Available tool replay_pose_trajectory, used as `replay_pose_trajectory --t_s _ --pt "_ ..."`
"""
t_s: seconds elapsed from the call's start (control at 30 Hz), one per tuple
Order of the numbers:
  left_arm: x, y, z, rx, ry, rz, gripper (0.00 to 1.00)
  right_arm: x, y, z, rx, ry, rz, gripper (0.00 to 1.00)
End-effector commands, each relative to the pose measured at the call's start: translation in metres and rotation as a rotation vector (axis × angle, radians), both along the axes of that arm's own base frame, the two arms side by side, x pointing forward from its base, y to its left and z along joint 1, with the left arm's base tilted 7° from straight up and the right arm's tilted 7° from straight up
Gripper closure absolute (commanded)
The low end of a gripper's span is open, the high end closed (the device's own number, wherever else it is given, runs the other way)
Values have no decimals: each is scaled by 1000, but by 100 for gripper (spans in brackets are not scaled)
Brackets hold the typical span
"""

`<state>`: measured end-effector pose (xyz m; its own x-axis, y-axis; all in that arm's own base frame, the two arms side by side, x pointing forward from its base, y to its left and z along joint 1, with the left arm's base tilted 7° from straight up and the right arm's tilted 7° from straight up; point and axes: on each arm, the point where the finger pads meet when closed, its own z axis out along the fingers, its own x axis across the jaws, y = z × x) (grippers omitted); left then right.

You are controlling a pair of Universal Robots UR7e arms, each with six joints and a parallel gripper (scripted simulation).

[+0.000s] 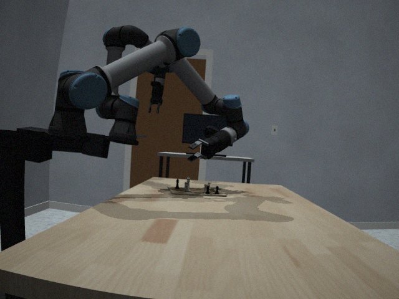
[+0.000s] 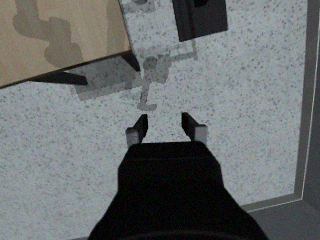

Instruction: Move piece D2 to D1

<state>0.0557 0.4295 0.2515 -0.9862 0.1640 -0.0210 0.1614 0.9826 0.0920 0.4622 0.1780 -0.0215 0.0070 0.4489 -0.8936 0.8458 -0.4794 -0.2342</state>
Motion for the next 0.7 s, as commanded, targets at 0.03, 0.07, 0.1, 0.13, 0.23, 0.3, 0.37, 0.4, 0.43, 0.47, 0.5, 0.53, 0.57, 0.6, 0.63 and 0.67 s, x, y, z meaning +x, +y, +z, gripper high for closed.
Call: replay_pose_trajectory --t_s 0.03,0.07,0.1,0.13,0.23,0.3,0.37,0.4,0.43,0.47,0.5,0.53,0.57,0.6,0.63,0.67 --pt "-38 -15 -9 14 -11 100 0 0 0 1 1 -1 0 0" --pt "-43 -18 -10 15 -13 113 0 0 0 1 1 -1 0 0" --pt "-47 -20 -11 17 -14 125 0 0 0 1 1 -1 0 0" --pt "-50 -22 -12 18 -14 136 0 0 0 1 1 -1 0 0" --pt "-58 -26 -15 20 -16 161 0 0 0 1 1 -1 0 0" --pt "-60 -27 -16 21 -17 167 0 0 0 1 1 -1 0 0" --pt "-62 -28 -16 21 -17 172 0 0 0 1 1 -1 0 0" --pt "-63 -29 -17 22 -18 176 0 0 0 1 1 -1 0 0" --pt "-64 -30 -17 22 -18 179 0 0 0 1 1 -1 0 0" --pt "-65 -30 -17 22 -18 182 0 0 0 1 1 -1 0 0" --pt "-66 -31 -18 22 -18 184 0 0 0 1 1 -1 0 0" --pt "-66 -31 -18 23 -18 185 0 0 0 1 1 -1 0 0" --pt "-67 -31 -18 23 -19 186 0 0 0 1 1 -1 0 0" --pt "-67 -31 -18 23 -19 186 0 0 0 1 1 -1 0 0" --pt "-67 -31 -18 23 -19 186 0 0 0 1 1 -1 0 0" --pt "-67 -31 -18 23 -19 186 0 0 0 1 1 -1 0 0"
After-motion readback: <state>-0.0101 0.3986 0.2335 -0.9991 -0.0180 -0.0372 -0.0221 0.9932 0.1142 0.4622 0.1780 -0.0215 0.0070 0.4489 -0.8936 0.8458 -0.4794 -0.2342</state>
